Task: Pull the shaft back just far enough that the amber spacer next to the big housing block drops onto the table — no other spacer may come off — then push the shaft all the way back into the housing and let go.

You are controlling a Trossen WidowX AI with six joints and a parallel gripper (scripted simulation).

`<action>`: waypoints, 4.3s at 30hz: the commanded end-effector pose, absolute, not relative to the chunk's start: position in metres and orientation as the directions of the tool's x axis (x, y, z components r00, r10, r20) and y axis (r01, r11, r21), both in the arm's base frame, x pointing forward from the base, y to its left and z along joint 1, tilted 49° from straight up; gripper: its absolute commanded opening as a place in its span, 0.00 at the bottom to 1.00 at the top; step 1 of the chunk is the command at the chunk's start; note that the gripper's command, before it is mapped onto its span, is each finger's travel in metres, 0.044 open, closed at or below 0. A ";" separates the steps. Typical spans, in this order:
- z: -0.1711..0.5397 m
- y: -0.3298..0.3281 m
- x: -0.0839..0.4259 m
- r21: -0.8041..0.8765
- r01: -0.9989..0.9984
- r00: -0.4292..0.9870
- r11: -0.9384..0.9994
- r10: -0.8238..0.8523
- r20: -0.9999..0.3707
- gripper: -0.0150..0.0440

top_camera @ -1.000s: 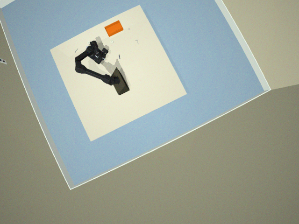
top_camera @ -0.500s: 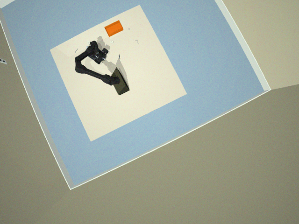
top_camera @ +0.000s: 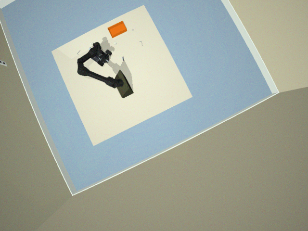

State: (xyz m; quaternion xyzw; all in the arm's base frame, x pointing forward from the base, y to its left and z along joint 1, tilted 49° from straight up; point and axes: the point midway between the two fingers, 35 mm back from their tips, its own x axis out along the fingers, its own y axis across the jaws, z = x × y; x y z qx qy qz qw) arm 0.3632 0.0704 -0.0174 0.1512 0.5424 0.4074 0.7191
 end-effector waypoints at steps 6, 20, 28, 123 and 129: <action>-0.017 0.070 0.361 0.657 -0.424 0.079 0.623 0.748 -0.659 0.25; -0.018 0.069 0.360 0.657 -0.424 0.079 0.623 0.748 -0.659 0.25; -0.018 0.069 0.359 0.657 -0.424 0.079 0.623 0.748 -0.659 0.25; -0.022 0.067 0.350 0.657 -0.424 0.079 0.623 0.748 -0.659 0.25; -0.022 0.067 0.349 0.657 -0.424 0.079 0.623 0.748 -0.659 0.25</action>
